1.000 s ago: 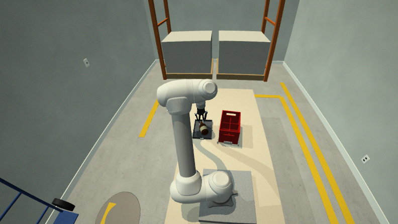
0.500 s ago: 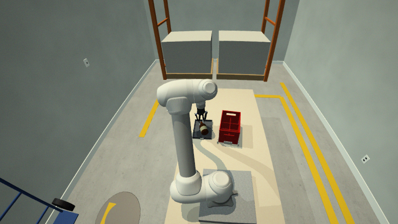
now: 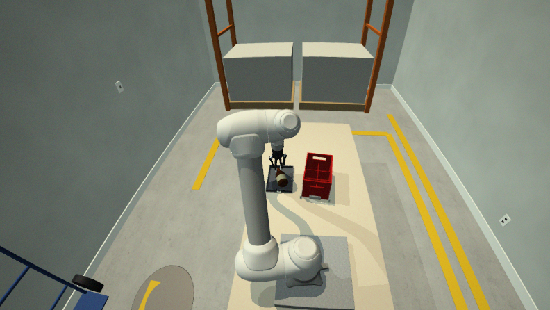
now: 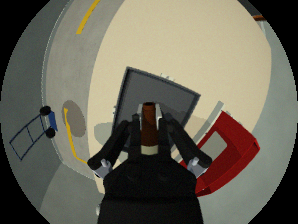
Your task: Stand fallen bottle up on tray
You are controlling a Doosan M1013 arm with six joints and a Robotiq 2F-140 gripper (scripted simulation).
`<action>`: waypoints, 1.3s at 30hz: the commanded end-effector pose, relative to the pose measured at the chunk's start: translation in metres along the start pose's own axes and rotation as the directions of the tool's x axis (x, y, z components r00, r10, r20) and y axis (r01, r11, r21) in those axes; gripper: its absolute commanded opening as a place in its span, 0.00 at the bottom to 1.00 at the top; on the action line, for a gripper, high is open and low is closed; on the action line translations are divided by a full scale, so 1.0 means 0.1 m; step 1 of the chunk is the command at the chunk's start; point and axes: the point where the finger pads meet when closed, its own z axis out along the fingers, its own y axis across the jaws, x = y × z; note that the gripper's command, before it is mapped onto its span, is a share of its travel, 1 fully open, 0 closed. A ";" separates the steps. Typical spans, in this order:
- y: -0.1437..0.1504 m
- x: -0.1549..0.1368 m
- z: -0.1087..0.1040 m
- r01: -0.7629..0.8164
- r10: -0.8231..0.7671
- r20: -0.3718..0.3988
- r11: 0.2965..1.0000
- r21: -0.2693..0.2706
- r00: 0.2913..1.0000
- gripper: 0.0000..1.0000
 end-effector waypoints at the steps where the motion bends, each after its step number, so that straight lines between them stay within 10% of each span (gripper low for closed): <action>1: 0.00 0.00 0.00 0.000 0.000 0.000 1.000 0.000 1.000 0.10; 39: 0.00 0.00 -0.08 0.000 0.000 0.000 1.000 0.000 1.000 0.10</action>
